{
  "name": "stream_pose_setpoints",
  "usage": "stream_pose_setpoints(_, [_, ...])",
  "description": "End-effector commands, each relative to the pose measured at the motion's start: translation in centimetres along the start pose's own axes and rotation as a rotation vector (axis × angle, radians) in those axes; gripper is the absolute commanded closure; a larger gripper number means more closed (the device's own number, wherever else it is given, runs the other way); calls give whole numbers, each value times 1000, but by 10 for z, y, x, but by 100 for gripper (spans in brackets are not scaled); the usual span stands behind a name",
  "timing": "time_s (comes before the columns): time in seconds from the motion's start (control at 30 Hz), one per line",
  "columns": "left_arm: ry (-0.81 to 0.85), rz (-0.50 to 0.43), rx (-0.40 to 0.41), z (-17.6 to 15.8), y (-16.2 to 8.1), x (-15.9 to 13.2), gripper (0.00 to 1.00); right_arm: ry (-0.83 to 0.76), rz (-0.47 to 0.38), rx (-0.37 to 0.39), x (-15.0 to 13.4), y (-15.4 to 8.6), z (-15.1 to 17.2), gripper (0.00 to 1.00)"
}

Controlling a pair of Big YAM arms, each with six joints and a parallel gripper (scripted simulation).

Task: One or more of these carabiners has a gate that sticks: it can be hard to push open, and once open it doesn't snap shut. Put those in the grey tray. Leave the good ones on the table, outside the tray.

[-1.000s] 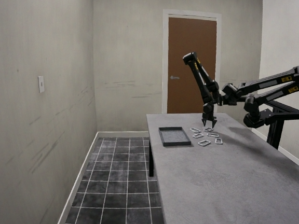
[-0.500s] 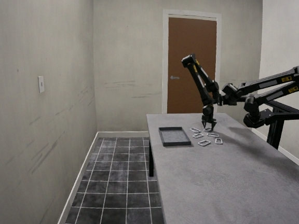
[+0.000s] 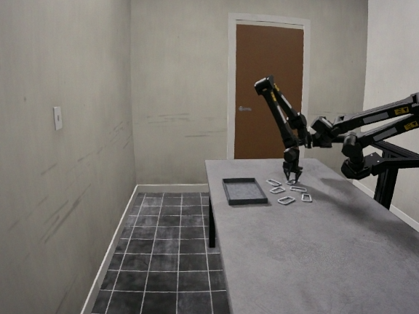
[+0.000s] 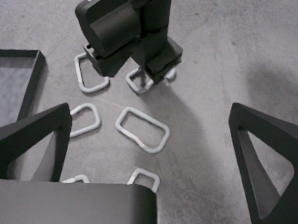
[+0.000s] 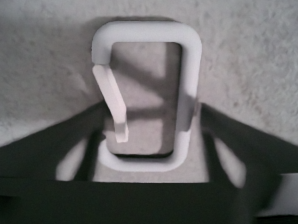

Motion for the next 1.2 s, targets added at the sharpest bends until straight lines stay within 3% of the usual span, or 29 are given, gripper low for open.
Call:
stream_pose_setpoints(0.0, [16,-2,1,2,-1,2,0,-3,-7,1,1,-1,0,18])
stream_pose_setpoints(0.03, [16,-2,1,2,-1,2,0,-3,-7,1,1,-1,0,12])
stream_pose_setpoints(0.27, [16,-2,1,2,-1,2,0,-3,-7,1,1,-1,0,12])
stream_pose_setpoints(0.3, [16,-2,1,2,-1,2,0,-9,-31,5,8,-6,3,1])
stream_pose_setpoints(0.43, [16,-2,1,2,-1,2,0,-8,-41,7,13,-11,8,0])
stream_pose_setpoints(0.63, [16,-2,1,2,-1,2,0,-266,-136,74,45,-39,21,0])
stream_pose_setpoints(0.7, [16,-2,1,2,-1,2,0,-361,-129,100,49,-42,12,0])
stream_pose_setpoints(1.17, [16,-2,1,2,-1,2,0,-817,-113,233,41,-56,-10,0])
Point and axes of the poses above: on each arm, the point where the finger pads meet when closed, its own y axis out along the fingers, its own z axis across the jaws, x = y × z, the point moved 10 cm from there along -y, back along the fingers, and after that the axes turned 4 degrees about y, right-handed, at the moved point
